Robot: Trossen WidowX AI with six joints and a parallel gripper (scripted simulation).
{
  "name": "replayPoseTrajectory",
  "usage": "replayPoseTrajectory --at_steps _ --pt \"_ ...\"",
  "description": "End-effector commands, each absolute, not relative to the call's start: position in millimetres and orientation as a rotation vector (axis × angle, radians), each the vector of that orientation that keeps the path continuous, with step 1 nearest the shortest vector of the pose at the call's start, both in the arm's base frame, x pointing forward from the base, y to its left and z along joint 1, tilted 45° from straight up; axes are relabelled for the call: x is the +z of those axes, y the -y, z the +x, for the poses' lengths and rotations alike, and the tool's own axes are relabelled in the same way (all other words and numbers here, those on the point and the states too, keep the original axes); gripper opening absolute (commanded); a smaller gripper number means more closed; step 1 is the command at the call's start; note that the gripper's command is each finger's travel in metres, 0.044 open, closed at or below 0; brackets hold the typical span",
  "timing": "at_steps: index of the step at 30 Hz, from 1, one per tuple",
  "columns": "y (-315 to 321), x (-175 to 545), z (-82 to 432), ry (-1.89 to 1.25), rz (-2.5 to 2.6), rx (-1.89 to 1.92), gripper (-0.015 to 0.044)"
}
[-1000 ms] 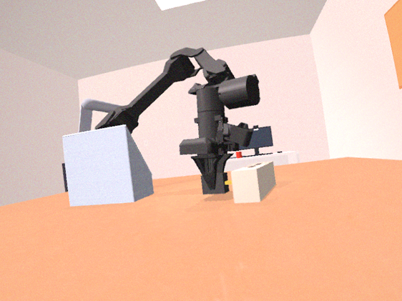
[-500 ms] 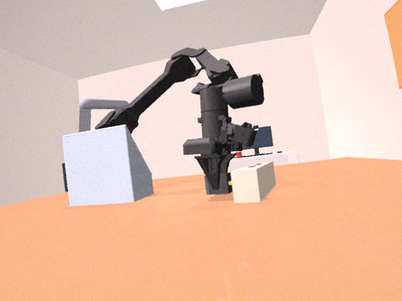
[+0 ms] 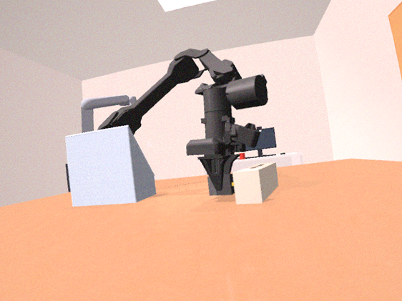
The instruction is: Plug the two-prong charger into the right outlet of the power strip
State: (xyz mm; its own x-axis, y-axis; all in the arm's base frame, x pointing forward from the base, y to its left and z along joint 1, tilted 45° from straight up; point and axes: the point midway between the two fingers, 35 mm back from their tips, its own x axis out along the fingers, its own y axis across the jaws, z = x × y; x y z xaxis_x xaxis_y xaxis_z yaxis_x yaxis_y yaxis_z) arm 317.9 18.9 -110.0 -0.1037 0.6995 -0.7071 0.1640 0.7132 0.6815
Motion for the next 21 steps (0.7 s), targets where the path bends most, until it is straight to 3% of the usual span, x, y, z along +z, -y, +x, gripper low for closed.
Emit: replayPoseTrajectory --at_steps 1,21 --pt "-19.4 -109.6 319.9 -1.645 0.713 0.52 0.0" --pt "-19.0 -109.9 324.3 -1.645 0.713 0.52 0.0"
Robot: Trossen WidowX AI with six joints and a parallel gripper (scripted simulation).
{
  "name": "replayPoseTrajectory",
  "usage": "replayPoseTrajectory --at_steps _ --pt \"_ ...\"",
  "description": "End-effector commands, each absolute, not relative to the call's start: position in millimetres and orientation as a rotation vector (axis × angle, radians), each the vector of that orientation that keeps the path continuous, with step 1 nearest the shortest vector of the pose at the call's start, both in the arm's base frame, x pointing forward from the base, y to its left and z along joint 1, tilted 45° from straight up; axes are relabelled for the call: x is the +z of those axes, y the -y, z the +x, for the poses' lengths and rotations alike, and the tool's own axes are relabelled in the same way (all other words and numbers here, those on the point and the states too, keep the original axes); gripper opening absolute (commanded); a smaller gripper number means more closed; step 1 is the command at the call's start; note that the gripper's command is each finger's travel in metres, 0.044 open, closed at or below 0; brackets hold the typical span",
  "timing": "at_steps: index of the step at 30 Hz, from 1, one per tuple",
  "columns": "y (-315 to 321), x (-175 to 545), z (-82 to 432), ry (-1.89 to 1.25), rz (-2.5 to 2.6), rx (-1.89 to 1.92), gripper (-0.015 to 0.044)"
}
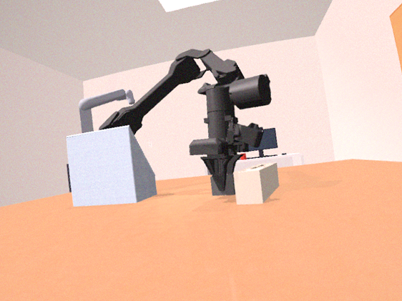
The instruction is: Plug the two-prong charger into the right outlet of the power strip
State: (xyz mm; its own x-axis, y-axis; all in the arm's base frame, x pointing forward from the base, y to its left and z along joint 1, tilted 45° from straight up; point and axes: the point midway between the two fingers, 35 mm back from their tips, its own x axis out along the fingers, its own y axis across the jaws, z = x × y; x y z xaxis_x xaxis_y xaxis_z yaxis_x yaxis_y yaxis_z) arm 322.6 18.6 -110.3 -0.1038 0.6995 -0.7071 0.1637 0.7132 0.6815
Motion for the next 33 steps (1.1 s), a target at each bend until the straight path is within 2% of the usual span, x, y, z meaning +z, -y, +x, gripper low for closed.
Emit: replayPoseTrajectory --at_steps 1,33 --pt "-19.0 -109.9 324.5 -1.645 0.713 0.52 0.0" --pt "-18.6 -110.8 328.8 -1.644 0.713 0.52 0.0"
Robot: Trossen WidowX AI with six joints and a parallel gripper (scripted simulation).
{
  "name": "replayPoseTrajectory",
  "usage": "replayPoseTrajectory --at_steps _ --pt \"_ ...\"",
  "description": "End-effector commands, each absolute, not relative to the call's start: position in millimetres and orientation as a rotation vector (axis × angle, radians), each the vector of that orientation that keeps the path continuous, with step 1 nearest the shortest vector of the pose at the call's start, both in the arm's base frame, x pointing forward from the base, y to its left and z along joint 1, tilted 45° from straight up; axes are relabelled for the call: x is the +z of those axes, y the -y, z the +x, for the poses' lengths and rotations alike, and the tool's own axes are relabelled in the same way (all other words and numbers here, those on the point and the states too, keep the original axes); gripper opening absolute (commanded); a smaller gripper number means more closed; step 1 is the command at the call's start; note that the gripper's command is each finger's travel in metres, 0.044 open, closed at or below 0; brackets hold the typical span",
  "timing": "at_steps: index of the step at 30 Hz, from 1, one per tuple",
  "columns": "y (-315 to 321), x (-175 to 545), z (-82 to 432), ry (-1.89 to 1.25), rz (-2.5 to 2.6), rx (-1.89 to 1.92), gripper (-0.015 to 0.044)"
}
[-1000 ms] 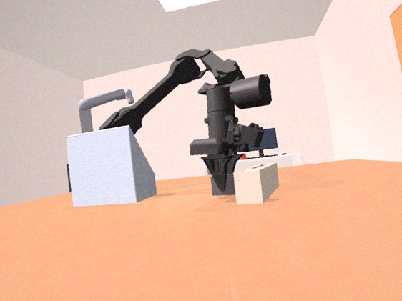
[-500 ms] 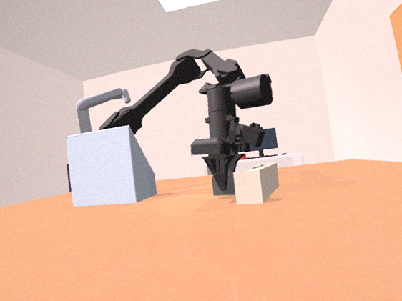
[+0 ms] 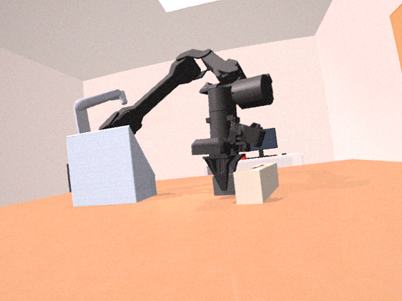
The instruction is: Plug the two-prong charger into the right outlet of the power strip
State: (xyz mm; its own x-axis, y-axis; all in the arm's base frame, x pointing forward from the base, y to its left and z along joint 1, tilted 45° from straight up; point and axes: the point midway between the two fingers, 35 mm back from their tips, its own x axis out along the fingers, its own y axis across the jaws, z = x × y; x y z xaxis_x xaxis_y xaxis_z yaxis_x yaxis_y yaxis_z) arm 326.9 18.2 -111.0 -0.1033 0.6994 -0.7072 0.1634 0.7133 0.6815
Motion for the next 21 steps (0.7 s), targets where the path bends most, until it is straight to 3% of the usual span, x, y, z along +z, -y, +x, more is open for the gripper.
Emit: replayPoseTrajectory --at_steps 1,21 --pt "-18.6 -110.8 329.2 -1.644 0.713 0.52 0.0" --pt "-18.2 -111.4 335.0 -1.644 0.713 0.52 0.0"
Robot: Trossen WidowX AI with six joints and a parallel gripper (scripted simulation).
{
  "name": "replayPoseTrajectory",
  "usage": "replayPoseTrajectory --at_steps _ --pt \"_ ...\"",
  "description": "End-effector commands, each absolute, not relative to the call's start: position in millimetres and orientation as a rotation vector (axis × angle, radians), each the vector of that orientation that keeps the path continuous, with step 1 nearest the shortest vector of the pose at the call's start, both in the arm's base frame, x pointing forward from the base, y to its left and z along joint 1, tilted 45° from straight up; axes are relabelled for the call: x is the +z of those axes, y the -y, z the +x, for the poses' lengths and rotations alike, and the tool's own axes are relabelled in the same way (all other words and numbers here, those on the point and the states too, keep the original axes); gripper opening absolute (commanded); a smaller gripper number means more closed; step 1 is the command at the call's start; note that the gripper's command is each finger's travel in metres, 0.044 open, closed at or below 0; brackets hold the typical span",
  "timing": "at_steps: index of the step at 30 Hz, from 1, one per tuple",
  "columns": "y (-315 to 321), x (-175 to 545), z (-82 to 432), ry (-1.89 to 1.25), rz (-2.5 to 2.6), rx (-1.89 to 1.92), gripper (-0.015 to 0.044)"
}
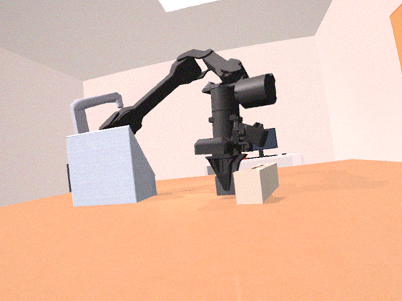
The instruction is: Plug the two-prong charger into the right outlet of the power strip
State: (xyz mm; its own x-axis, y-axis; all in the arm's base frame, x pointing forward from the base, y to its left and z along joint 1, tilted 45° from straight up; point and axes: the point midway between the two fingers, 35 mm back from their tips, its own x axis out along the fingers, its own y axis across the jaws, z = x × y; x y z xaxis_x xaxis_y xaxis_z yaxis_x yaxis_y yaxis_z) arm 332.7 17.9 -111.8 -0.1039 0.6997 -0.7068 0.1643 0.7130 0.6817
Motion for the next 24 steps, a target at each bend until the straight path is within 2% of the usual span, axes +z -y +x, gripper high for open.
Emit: replayPoseTrajectory --at_steps 1,24 --pt "-18.2 -111.5 335.3 -1.644 0.713 0.52 0.0" --pt "-17.3 -111.9 341.8 -1.644 0.713 0.52 0.0"
